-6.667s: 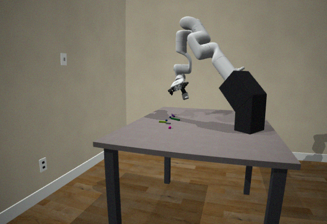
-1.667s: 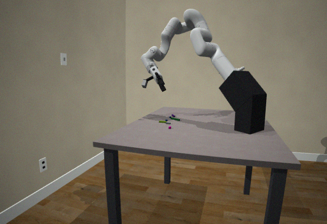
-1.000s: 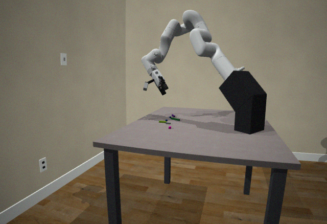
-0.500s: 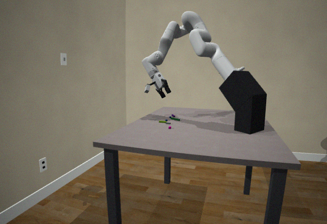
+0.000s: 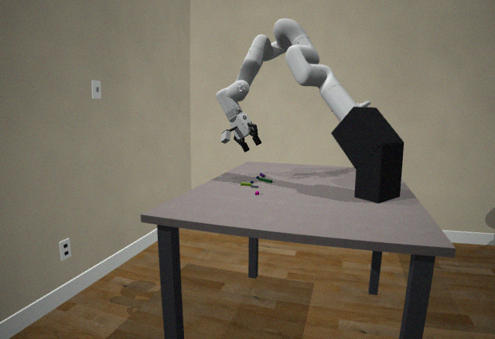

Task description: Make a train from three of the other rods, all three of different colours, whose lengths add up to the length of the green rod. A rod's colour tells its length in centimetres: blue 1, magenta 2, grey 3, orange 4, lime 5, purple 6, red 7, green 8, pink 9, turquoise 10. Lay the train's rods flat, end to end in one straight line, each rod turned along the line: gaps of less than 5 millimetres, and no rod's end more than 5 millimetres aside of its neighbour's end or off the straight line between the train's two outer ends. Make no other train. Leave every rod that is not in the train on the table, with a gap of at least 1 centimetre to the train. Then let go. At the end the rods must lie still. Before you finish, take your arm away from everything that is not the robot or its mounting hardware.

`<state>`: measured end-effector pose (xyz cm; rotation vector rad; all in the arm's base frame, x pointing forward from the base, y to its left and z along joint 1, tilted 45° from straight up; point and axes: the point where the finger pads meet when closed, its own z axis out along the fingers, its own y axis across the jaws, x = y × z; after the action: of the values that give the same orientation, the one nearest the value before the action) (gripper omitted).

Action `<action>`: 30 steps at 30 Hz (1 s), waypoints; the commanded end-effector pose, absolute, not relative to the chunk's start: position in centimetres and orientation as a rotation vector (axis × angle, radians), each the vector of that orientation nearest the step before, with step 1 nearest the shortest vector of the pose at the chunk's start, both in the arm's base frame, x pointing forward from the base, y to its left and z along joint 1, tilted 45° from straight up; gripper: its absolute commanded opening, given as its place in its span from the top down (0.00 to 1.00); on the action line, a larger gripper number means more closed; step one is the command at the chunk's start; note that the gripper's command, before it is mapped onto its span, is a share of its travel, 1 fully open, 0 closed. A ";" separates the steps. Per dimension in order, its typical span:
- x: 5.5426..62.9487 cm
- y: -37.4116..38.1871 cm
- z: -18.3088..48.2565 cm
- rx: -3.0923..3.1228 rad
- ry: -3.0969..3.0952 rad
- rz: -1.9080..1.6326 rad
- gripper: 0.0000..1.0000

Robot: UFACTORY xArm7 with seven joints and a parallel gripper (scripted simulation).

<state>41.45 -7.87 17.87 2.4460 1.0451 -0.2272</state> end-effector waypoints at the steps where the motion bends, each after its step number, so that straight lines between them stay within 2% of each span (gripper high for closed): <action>1: 41.7 -8.1 17.7 2.397 1.089 -0.238 0.00; 30: 42.4 -8.8 16.3 2.174 1.328 -0.309 0.00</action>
<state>42.32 -8.89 16.26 2.1782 1.3257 -0.3112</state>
